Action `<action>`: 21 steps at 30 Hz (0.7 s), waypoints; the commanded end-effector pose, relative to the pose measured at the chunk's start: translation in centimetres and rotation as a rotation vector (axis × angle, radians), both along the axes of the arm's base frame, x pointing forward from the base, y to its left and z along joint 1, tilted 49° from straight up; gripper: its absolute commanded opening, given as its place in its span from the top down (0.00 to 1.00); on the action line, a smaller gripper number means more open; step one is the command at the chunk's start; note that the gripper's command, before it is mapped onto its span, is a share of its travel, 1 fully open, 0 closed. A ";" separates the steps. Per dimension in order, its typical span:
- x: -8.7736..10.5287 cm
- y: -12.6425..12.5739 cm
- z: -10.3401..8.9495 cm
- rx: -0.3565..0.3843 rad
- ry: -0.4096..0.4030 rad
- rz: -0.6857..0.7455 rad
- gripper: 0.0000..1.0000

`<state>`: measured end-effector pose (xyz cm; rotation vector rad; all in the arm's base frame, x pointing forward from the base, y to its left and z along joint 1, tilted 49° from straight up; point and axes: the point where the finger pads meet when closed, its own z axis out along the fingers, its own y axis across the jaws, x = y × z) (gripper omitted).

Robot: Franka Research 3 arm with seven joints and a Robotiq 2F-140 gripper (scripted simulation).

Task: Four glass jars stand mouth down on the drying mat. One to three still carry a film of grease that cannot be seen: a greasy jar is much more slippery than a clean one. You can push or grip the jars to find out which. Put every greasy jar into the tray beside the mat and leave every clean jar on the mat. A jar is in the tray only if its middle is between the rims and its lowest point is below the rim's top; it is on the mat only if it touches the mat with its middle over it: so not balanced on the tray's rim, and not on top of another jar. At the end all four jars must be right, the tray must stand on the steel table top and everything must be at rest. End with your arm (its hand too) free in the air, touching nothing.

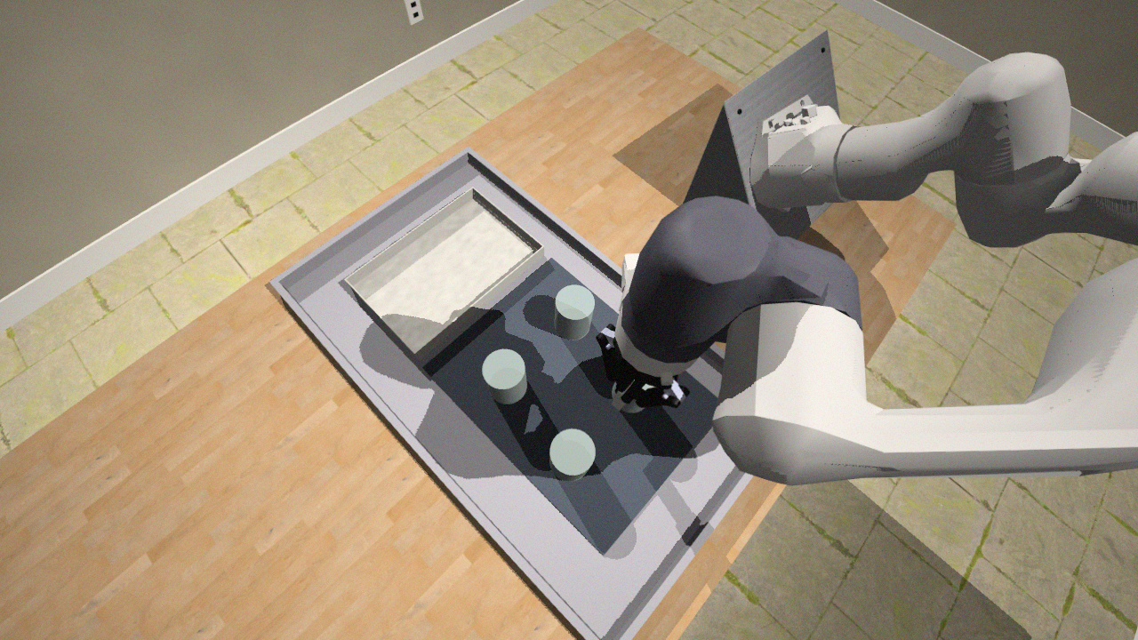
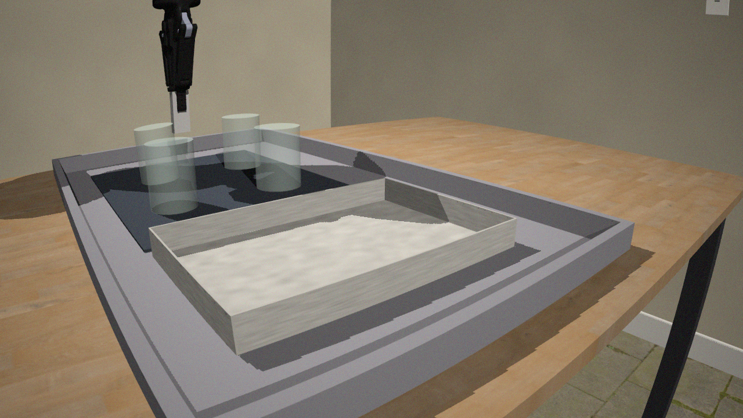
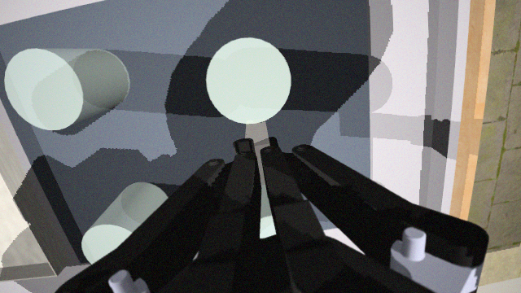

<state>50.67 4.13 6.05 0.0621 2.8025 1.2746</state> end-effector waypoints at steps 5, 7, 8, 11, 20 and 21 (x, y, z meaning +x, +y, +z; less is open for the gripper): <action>-0.3 -0.1 0.0 -0.001 0.000 0.003 1.00; -0.3 -0.2 0.0 -0.001 0.000 0.003 1.00; -0.3 -0.2 0.0 -0.001 0.000 0.003 1.00; -0.4 -0.2 0.0 -0.001 0.000 0.003 1.00; -0.5 -0.2 0.1 -0.001 0.000 0.003 1.00; -0.5 -0.2 0.1 -0.001 0.000 0.003 1.00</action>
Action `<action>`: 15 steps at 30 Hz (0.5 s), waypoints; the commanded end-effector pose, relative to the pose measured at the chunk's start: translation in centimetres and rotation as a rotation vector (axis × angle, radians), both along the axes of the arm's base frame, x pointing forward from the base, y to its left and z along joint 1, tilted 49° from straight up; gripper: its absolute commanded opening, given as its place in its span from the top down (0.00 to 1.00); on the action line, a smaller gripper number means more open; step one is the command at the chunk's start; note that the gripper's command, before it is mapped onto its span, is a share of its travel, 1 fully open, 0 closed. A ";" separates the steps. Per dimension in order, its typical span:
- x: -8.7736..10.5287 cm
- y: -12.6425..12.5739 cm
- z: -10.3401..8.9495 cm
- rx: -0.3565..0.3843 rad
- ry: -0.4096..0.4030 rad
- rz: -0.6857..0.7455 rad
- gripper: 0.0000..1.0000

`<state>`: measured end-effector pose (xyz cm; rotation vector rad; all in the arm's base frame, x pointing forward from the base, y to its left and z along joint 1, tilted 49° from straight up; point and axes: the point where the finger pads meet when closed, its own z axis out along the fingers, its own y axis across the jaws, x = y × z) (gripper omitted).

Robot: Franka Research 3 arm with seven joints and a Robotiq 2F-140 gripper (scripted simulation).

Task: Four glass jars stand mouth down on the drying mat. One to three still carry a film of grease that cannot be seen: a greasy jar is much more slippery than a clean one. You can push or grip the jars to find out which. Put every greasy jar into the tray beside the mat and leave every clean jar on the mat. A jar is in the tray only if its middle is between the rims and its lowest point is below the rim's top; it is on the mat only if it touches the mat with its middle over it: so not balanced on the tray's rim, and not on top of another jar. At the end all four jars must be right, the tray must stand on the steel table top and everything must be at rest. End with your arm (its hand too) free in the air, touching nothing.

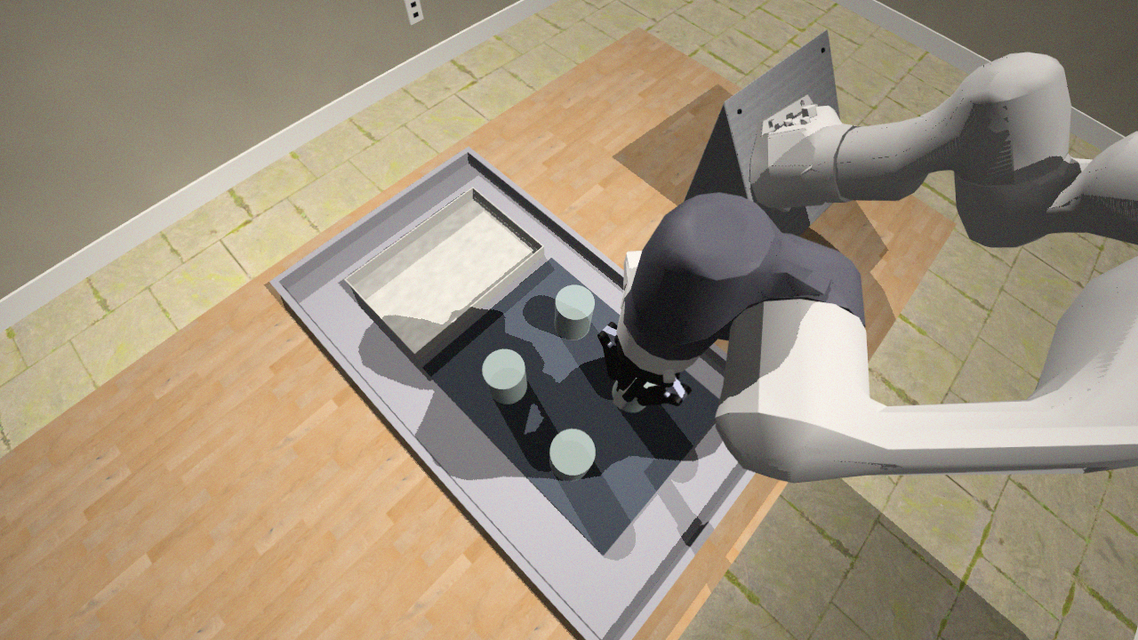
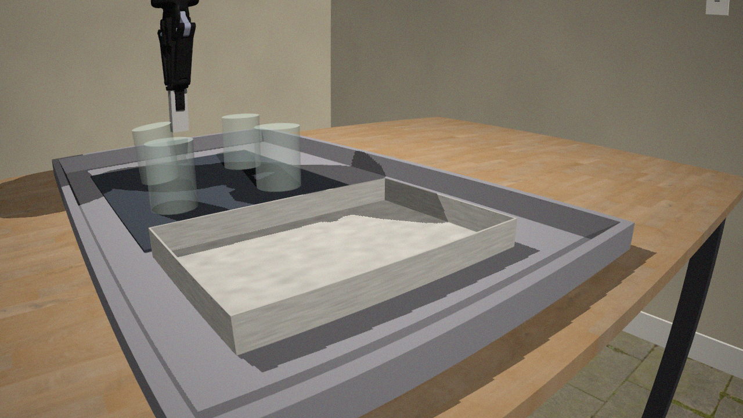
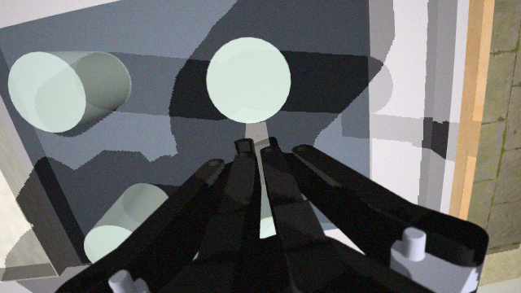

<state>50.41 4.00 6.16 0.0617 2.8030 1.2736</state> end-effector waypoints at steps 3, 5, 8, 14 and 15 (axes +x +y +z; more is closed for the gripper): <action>-0.3 -0.1 0.0 0.000 0.000 0.003 1.00; -0.3 -0.2 0.0 0.000 0.000 0.003 1.00; -0.3 -0.2 0.0 0.000 0.000 0.003 1.00; -0.4 -0.2 0.1 0.000 0.000 0.003 1.00; -0.4 -0.2 0.1 0.000 0.000 0.003 1.00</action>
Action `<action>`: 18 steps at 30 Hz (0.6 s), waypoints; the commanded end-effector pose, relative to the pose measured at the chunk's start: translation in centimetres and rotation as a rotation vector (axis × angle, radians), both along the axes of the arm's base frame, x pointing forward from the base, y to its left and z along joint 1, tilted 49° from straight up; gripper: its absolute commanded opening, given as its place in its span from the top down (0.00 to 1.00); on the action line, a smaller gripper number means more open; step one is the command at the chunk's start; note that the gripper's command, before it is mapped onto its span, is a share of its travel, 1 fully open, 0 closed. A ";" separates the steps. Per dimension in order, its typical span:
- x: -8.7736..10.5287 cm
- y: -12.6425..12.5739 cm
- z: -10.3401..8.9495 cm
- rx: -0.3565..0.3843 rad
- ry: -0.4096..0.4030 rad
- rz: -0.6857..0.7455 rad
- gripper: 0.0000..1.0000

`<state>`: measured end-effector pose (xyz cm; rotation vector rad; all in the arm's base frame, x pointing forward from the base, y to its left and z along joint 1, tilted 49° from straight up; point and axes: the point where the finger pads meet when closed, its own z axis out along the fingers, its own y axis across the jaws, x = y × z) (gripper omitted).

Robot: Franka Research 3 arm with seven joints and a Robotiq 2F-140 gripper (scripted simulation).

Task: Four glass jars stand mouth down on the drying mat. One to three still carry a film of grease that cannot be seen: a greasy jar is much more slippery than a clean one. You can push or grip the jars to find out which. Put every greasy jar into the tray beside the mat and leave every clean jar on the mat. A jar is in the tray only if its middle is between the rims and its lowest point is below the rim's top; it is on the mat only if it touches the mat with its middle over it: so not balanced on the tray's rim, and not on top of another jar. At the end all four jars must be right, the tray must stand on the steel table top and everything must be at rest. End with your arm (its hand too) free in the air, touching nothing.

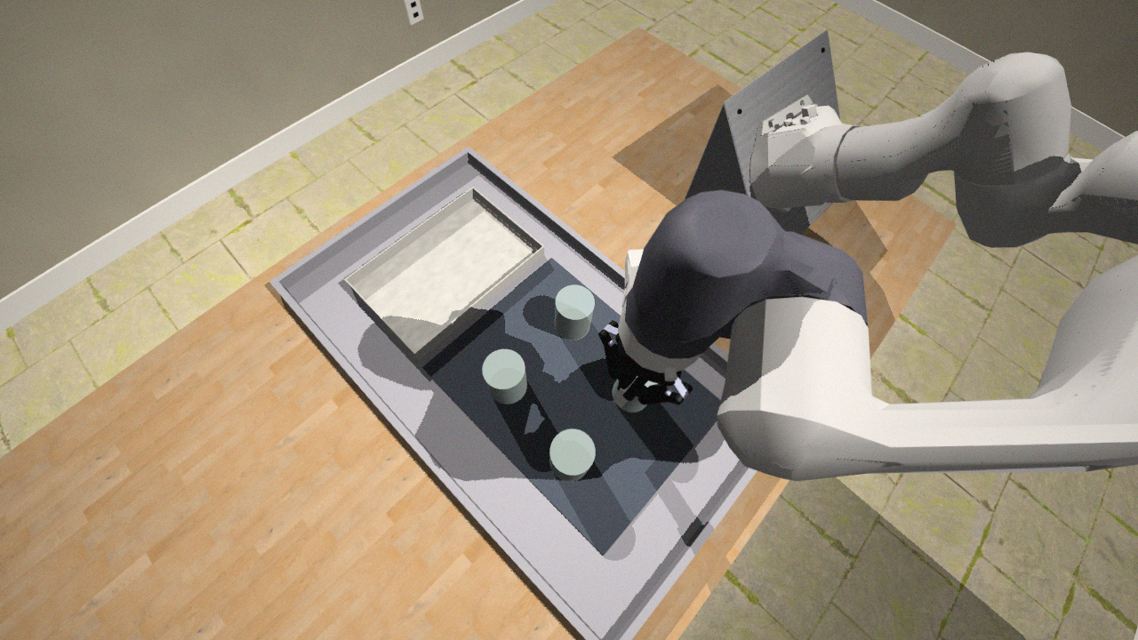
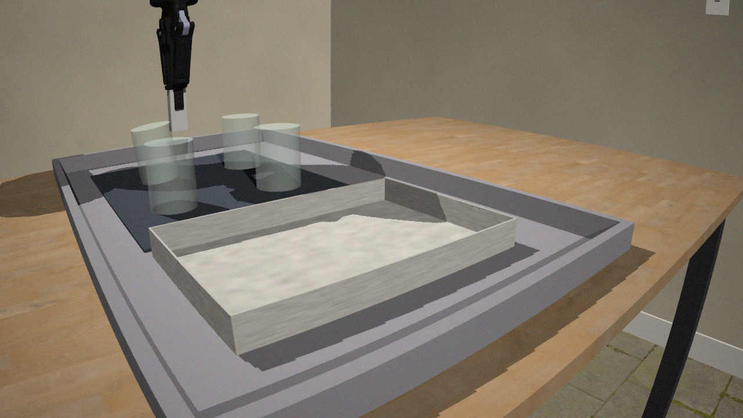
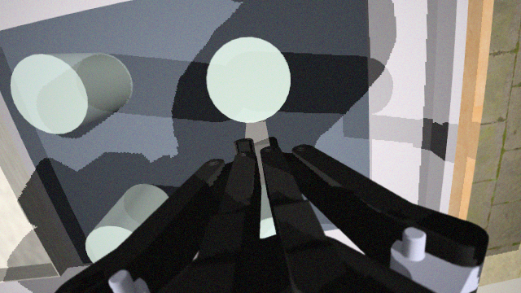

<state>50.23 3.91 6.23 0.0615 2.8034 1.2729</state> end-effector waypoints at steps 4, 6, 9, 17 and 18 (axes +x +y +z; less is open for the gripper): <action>-0.3 -0.2 0.0 0.000 0.000 0.003 1.00; -0.3 -0.2 0.0 0.000 0.000 0.003 1.00; -0.4 -0.2 0.1 0.000 0.000 0.003 1.00; -0.5 -0.2 0.1 0.000 0.000 0.003 1.00; -0.5 -0.2 0.1 0.000 0.000 0.003 1.00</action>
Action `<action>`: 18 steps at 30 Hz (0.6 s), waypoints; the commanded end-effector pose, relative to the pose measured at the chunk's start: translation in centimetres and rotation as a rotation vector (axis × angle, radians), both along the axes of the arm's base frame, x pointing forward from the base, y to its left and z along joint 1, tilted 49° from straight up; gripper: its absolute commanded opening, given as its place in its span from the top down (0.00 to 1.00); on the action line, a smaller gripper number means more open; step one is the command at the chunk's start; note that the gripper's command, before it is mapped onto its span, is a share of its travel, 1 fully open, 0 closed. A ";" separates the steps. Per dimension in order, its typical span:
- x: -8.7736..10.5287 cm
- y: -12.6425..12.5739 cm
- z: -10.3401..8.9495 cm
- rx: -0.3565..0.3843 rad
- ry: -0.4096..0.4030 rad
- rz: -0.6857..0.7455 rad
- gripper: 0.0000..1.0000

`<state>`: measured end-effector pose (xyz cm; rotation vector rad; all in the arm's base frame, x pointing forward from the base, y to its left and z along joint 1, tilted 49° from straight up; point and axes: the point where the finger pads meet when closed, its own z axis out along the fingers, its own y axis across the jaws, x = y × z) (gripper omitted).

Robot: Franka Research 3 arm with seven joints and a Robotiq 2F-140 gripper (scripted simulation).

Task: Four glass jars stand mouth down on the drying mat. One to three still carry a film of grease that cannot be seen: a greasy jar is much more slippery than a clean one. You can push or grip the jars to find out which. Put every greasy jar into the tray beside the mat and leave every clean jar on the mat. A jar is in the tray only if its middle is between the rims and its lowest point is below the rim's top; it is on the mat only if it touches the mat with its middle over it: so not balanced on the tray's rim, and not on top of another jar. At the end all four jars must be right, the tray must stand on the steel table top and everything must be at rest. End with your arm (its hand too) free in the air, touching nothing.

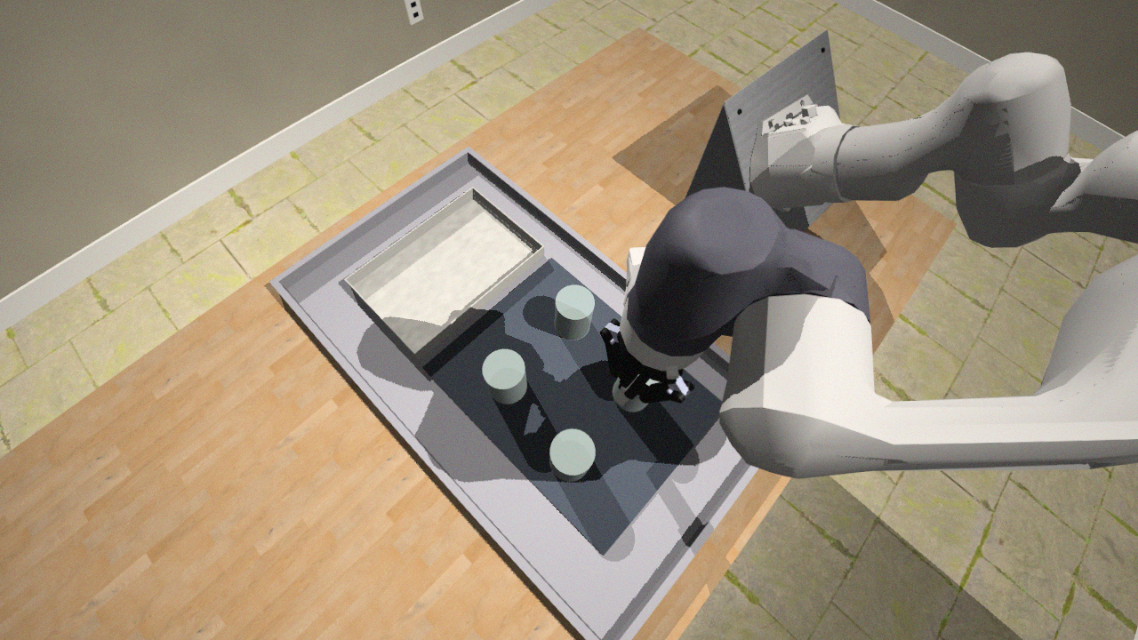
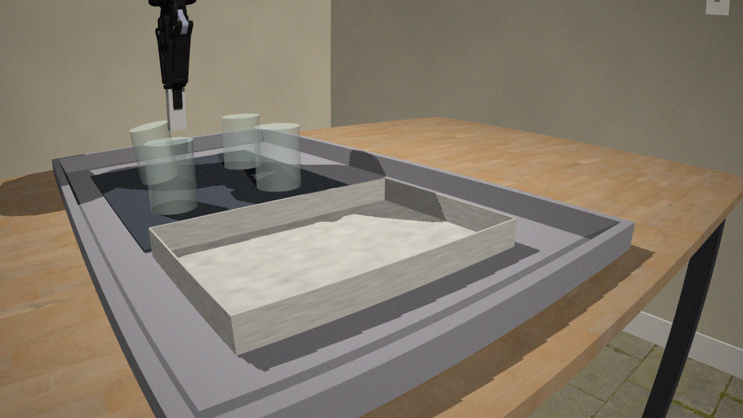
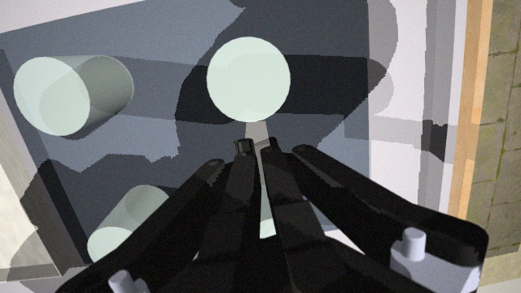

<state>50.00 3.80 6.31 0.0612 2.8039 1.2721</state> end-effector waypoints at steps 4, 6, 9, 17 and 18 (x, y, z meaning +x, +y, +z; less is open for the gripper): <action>0.5 0.0 -0.1 0.001 0.000 0.003 1.00; 1.0 0.1 -0.2 0.001 0.000 0.003 1.00; 1.2 0.1 -0.2 0.001 0.000 0.003 1.00; 2.8 0.4 -0.4 0.001 0.000 0.003 1.00; 2.8 0.4 -0.4 0.001 0.000 0.003 1.00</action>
